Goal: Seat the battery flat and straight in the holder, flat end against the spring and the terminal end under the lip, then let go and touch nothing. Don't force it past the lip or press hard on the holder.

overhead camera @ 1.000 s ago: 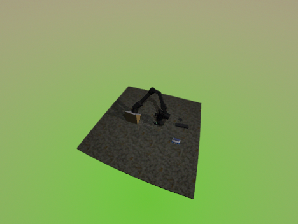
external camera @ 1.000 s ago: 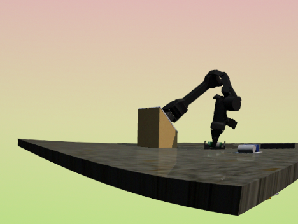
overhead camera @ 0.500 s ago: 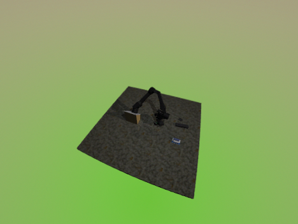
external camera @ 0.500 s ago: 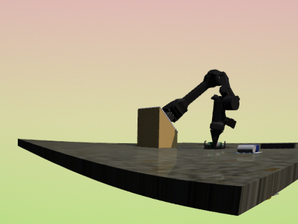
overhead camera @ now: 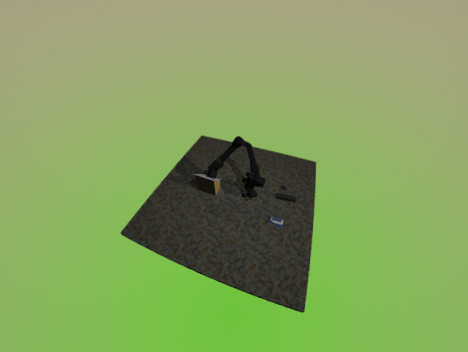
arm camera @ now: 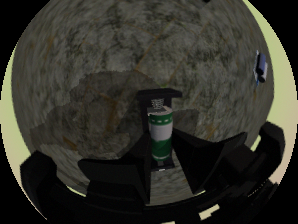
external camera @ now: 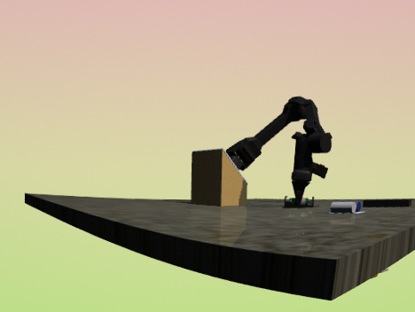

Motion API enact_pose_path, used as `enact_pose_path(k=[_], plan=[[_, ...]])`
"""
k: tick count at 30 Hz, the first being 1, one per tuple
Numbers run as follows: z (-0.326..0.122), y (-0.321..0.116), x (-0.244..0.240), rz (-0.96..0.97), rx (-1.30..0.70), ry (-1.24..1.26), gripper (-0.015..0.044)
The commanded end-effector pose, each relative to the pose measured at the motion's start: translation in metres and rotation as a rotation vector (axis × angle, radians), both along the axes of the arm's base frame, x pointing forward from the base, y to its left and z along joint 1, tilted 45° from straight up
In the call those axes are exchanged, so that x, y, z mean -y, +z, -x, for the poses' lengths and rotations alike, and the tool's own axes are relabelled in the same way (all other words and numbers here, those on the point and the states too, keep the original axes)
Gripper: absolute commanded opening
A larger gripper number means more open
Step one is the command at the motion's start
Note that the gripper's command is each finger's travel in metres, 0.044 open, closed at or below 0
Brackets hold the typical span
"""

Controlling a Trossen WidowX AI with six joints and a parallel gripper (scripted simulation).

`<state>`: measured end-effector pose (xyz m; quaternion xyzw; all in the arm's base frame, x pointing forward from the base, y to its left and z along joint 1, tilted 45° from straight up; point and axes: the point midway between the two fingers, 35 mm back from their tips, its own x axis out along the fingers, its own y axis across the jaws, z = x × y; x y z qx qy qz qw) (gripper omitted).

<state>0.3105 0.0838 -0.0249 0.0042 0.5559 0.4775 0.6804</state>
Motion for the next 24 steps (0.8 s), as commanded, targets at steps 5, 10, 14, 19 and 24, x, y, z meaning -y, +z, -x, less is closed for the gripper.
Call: enact_pose_path(k=[5, 10, 14, 19, 24], plan=[[0.0070, -0.0026, 0.0027, -0.004, 0.004, -0.002, 0.0083], [0.0073, -0.0029, 0.0029, -0.004, 0.006, -0.004, 0.0083], [0.0071, -0.0027, 0.0028, -0.004, 0.006, -0.004, 0.0083], [0.0072, -0.0027, 0.0028, -0.004, 0.007, -0.004, 0.0083], [0.0072, -0.0027, 0.0028, -0.003, 0.007, -0.005, 0.0185]])
